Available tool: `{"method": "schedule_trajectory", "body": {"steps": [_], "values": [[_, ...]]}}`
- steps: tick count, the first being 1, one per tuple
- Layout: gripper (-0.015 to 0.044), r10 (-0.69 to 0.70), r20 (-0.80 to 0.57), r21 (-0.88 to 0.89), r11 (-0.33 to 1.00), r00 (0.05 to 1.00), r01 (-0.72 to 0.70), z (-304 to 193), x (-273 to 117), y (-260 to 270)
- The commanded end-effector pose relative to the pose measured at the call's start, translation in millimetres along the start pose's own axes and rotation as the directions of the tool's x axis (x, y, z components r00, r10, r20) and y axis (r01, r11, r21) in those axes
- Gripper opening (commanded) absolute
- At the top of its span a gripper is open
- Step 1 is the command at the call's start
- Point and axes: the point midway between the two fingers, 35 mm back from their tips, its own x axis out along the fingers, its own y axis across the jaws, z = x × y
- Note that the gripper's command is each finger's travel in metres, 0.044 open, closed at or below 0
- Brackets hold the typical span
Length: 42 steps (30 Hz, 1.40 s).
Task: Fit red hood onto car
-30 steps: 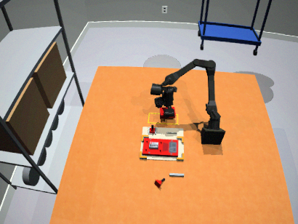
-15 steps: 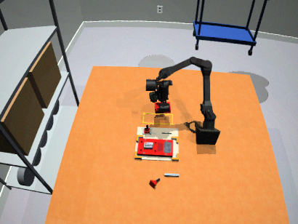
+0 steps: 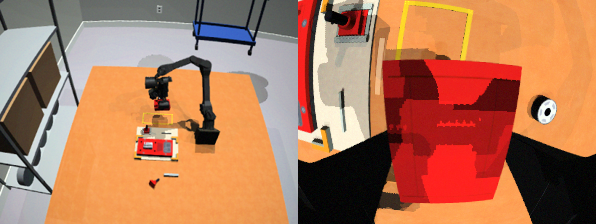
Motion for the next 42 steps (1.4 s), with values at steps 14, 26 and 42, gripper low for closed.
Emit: {"method": "schedule_trajectory", "body": {"steps": [14,26,42], "values": [[0.0,0.019,0.009,0.031,0.999,1.0,-0.019,40.6,-6.0,44.3],[0.0,0.027,0.01,0.054,0.998,1.0,-0.028,65.6,-9.5,84.2],[0.0,0.021,0.008,0.085,0.996,1.0,-0.021,84.9,-11.0,145.3]]}}
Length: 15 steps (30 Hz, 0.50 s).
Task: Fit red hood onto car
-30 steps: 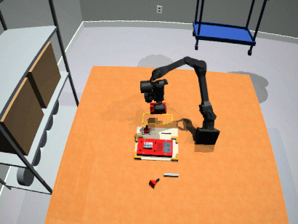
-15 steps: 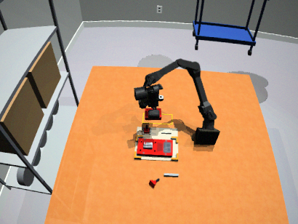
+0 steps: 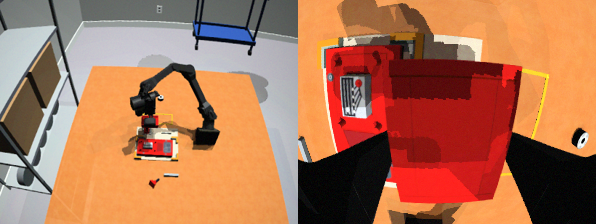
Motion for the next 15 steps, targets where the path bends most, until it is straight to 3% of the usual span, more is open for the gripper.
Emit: {"method": "schedule_trajectory", "body": {"steps": [1,15], "values": [[0.0,-0.002,-0.002,0.015,1.0,1.0,0.002,1.6,0.0,18.2],[0.0,-0.003,-0.002,0.046,0.999,1.0,0.004,5.8,2.5,76.6]]}}
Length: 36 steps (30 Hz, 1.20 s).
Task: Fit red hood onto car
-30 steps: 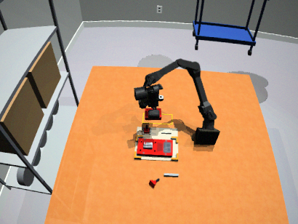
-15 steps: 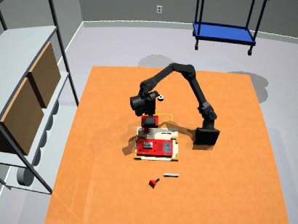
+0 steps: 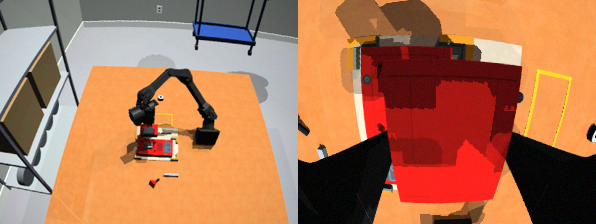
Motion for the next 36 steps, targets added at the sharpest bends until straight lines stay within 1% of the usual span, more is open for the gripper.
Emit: {"method": "schedule_trajectory", "body": {"steps": [1,8,15,21,36], "values": [[0.0,0.006,0.002,0.02,1.0,1.0,-0.006,1.3,0.3,19.4],[0.0,0.005,0.002,0.036,0.999,1.0,-0.005,-0.2,2.3,46.1],[0.0,0.005,0.002,0.036,0.999,1.0,-0.005,-0.6,5.9,45.0],[0.0,0.004,0.002,0.036,0.999,1.0,-0.004,0.3,31.4,45.8],[0.0,0.004,0.002,0.036,0.999,1.0,-0.004,0.7,37.1,46.1]]}}
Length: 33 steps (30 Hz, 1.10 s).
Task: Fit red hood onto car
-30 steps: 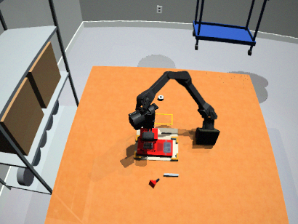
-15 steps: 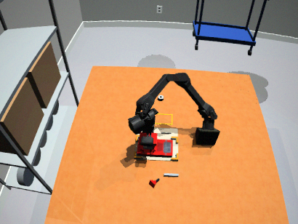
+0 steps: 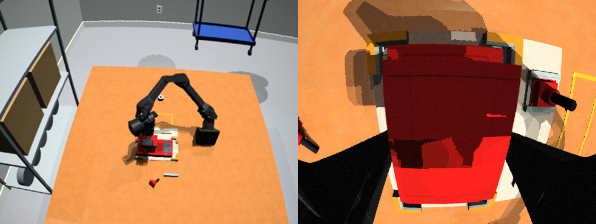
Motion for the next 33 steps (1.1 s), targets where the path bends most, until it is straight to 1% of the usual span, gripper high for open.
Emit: {"method": "schedule_trajectory", "body": {"steps": [1,33], "values": [[0.0,-0.004,0.001,-0.007,1.0,1.0,0.004,-0.5,3.3,-0.2],[0.0,-0.004,0.001,-0.007,1.0,1.0,0.004,0.9,18.9,-0.1]]}}
